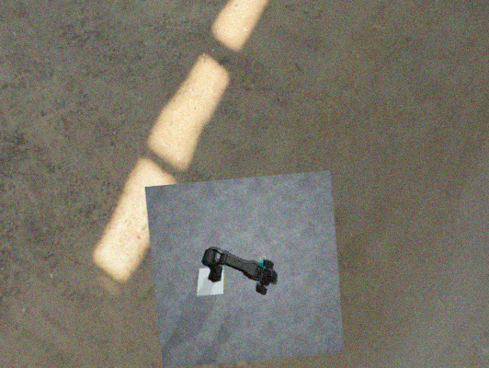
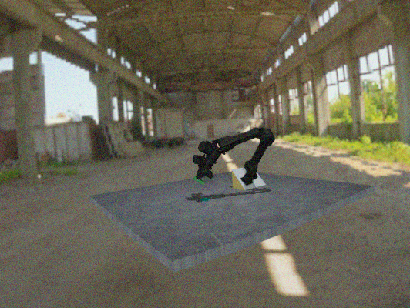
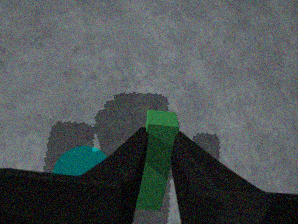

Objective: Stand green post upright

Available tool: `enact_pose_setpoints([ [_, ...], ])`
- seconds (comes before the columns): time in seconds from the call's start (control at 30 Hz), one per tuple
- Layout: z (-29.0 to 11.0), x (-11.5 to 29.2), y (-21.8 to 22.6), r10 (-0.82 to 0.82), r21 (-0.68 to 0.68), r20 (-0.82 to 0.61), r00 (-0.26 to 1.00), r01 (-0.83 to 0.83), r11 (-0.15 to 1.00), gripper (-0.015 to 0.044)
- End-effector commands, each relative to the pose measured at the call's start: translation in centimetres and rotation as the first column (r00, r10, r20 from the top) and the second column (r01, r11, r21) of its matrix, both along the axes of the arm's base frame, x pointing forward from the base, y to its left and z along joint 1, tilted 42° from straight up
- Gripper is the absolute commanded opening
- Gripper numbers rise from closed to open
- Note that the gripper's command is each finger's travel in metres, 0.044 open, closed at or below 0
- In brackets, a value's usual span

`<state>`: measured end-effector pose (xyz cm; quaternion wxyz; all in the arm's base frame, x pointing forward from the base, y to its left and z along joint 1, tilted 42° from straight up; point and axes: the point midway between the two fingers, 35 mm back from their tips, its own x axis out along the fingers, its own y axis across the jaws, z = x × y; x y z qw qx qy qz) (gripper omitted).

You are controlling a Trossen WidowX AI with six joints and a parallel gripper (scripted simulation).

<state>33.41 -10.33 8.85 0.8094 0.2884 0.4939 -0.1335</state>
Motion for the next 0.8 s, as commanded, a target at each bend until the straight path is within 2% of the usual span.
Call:
enact_pose_setpoints([
  [0.0, 0.06, -0.07, 0.07, -0.014, -0.015, 0.017, 1.0, 0.014, 1.0, 0.0023],
  [0.77, 0.36, -0.09, 0.23, -0.088, -0.078, 0.138, 0.986, 0.099, 0.992, 0.0023],
])
